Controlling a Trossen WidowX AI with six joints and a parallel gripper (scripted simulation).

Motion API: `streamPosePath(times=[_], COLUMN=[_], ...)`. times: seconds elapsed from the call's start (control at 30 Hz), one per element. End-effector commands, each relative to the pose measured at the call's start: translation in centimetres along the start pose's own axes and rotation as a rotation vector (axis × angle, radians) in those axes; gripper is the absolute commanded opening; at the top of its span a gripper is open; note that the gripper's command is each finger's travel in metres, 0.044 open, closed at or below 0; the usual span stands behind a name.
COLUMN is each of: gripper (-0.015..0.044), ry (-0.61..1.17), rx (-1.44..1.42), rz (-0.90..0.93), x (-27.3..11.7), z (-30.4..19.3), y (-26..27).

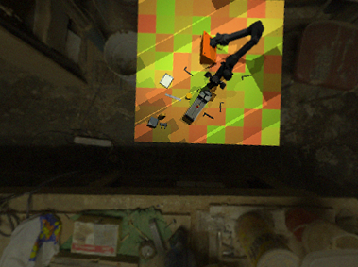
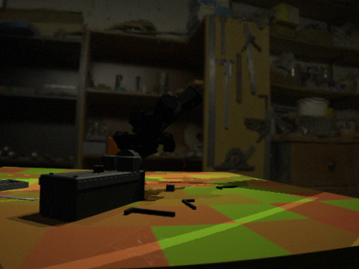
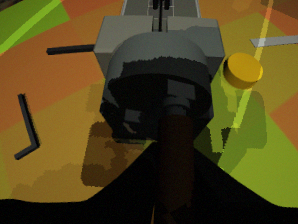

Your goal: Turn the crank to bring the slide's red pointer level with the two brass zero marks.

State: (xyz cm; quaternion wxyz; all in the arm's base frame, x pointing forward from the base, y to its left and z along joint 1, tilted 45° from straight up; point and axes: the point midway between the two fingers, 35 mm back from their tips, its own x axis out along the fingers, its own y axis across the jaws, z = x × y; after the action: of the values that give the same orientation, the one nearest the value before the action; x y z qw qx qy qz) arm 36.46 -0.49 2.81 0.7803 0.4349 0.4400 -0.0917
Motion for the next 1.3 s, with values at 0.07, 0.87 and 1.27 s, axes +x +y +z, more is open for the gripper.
streamPosePath(times=[0.07,0.87,1.27], gripper=[0.0,0.0,0.0], ry=[0.0,0.0,0.0], rx=[0.003,0.003,0.003], rz=[-0.002,-0.002,-0.002], x=[0.2,0.5,0.8], z=[-0.1,-0.5,-0.7], y=[-0.6,-1.4,-1.6])
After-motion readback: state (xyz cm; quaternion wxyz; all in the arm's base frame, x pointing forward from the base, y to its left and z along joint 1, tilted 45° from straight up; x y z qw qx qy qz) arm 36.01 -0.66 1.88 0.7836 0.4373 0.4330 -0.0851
